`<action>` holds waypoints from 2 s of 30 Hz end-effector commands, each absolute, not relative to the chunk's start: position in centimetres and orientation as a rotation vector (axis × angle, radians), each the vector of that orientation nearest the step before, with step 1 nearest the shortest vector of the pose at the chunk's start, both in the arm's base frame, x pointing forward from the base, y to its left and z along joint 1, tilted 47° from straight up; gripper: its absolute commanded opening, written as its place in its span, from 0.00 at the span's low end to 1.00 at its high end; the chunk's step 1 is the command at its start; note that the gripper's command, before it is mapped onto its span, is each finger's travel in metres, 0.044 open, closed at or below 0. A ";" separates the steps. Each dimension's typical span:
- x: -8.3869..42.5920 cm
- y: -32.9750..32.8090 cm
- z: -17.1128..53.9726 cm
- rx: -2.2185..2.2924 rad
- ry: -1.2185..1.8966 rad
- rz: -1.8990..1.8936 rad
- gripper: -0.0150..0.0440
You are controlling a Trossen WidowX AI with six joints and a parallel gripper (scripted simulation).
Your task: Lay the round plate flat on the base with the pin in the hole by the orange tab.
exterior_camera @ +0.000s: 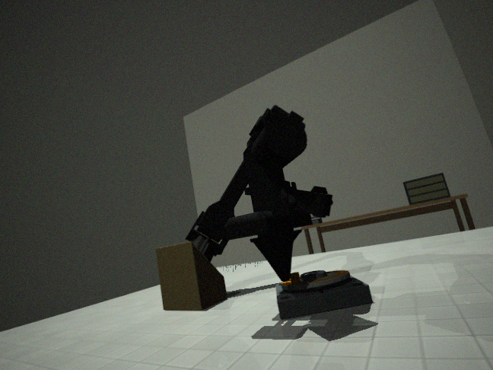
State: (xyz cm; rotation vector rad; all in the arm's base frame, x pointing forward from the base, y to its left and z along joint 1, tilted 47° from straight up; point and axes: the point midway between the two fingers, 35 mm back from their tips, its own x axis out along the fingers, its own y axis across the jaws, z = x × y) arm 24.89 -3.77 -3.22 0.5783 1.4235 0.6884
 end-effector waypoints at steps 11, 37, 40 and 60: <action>26.5 -4.3 -3.3 0.577 1.414 0.686 0.25; 28.5 -4.3 -3.1 0.576 1.413 0.686 0.25; 28.7 -4.3 -3.1 0.576 1.413 0.686 0.25; 28.3 -6.9 -0.6 0.586 1.415 0.681 0.25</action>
